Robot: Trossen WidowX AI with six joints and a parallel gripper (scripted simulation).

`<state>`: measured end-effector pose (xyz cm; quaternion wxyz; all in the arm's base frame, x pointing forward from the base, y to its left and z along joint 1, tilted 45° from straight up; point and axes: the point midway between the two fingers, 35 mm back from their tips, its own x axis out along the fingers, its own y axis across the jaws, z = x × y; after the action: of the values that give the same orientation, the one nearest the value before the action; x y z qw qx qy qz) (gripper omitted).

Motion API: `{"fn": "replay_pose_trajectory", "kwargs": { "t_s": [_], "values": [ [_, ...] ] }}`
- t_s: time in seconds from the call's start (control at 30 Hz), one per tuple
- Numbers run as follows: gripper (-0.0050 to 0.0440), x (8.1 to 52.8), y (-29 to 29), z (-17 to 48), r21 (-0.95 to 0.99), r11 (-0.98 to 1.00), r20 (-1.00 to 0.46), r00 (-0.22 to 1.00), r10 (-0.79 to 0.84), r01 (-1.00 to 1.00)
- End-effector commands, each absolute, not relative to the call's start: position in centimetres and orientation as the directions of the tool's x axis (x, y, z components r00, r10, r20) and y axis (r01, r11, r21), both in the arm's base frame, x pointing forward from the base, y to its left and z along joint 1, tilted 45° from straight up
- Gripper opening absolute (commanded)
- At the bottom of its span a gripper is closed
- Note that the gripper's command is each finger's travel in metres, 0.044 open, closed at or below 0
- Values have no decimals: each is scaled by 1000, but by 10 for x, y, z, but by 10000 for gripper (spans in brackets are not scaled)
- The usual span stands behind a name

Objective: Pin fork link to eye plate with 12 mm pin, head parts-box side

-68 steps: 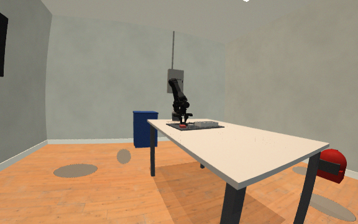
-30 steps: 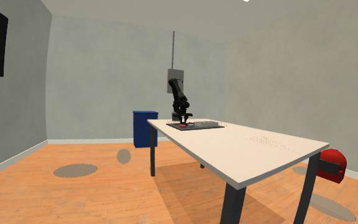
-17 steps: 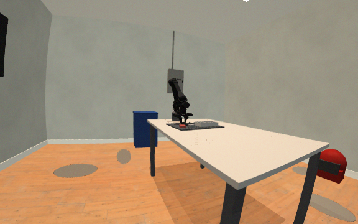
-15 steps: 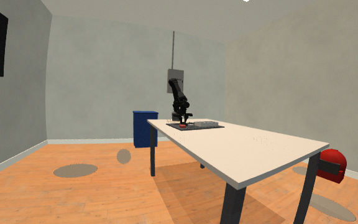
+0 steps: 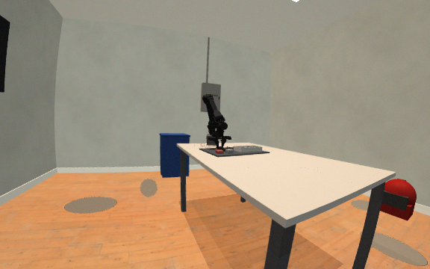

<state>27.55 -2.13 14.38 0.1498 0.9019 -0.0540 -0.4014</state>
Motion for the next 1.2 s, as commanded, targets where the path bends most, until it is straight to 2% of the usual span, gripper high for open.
{"fn": "replay_pose_trajectory", "kwargs": {
  "t_s": [0.0,1.17],
  "values": [
    [128,275,-28,143,326,-945,-707,664,-244,1],
    [128,275,-25,144,320,-947,-707,668,-231,11]
  ]
}}
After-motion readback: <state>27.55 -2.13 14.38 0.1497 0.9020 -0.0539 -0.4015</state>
